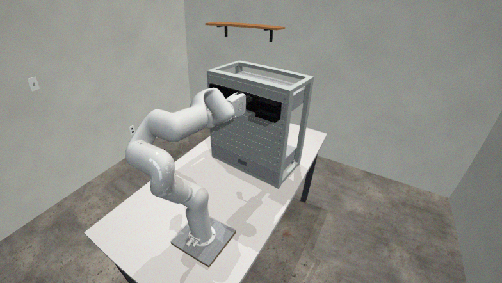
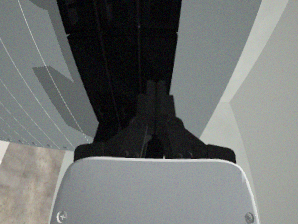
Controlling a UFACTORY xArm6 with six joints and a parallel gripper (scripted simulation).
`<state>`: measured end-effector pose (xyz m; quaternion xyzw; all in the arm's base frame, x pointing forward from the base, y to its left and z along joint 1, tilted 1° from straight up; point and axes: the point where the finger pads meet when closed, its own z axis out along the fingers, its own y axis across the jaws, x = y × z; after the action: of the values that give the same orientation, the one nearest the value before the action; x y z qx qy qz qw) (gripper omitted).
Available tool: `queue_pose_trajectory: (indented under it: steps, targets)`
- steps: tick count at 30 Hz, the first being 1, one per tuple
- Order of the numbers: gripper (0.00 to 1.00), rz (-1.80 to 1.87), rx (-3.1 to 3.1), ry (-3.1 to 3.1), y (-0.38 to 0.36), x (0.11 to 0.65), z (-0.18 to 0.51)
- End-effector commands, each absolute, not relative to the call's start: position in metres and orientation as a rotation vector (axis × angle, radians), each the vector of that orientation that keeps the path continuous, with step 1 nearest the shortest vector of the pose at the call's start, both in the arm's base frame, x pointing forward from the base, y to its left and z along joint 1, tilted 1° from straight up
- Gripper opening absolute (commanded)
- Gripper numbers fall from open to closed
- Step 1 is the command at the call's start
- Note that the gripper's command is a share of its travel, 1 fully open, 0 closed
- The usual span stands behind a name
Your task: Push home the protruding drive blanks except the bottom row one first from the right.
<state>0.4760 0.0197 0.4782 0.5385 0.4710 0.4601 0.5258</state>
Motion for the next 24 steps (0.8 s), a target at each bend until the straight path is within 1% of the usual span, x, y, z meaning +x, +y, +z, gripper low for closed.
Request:
queue_pose_trajectory:
  steps: [1, 24]
  targets:
    - [0.00, 1.102, 1.286, 1.123, 0.0196, 0.4762, 0.4803]
    - [0.00, 1.102, 1.286, 1.123, 0.0191, 0.4796, 0.4803]
